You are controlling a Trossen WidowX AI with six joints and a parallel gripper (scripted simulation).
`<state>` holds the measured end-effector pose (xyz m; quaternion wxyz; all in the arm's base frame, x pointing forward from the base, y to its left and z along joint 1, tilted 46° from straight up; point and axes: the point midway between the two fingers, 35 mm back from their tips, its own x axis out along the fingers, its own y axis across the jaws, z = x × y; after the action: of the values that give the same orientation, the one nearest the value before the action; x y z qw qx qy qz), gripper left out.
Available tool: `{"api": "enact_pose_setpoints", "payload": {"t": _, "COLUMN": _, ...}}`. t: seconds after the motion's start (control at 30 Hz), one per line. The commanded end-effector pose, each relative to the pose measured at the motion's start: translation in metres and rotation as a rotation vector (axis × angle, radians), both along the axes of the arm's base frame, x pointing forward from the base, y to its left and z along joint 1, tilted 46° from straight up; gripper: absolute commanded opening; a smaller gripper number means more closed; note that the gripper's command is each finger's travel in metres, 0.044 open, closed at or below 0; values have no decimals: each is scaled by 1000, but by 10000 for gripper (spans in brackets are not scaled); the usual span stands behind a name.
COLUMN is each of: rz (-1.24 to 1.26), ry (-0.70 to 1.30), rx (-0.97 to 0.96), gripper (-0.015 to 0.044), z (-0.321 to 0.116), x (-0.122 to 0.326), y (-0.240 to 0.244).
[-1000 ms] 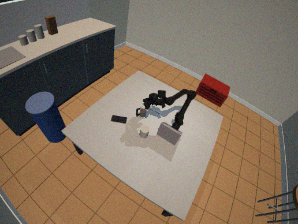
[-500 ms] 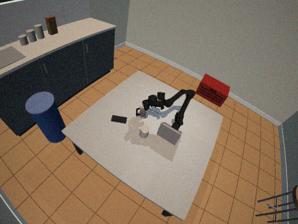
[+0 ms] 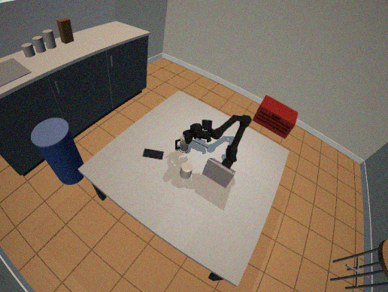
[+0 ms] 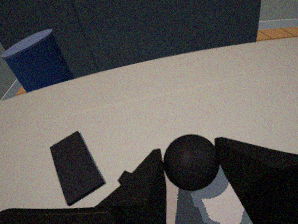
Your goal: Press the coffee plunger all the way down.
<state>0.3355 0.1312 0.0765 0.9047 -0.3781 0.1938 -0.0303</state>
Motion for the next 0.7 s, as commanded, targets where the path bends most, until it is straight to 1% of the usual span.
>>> {"api": "enact_pose_setpoints", "payload": {"t": 0.0, "rz": -15, "ry": 14, "rx": -20, "gripper": 126, "z": -5, "x": 1, "y": -5}}
{"api": "enact_pose_setpoints", "payload": {"t": 0.67, "rz": -15, "ry": 14, "rx": -20, "gripper": 126, "z": -6, "x": 2, "y": -4}}
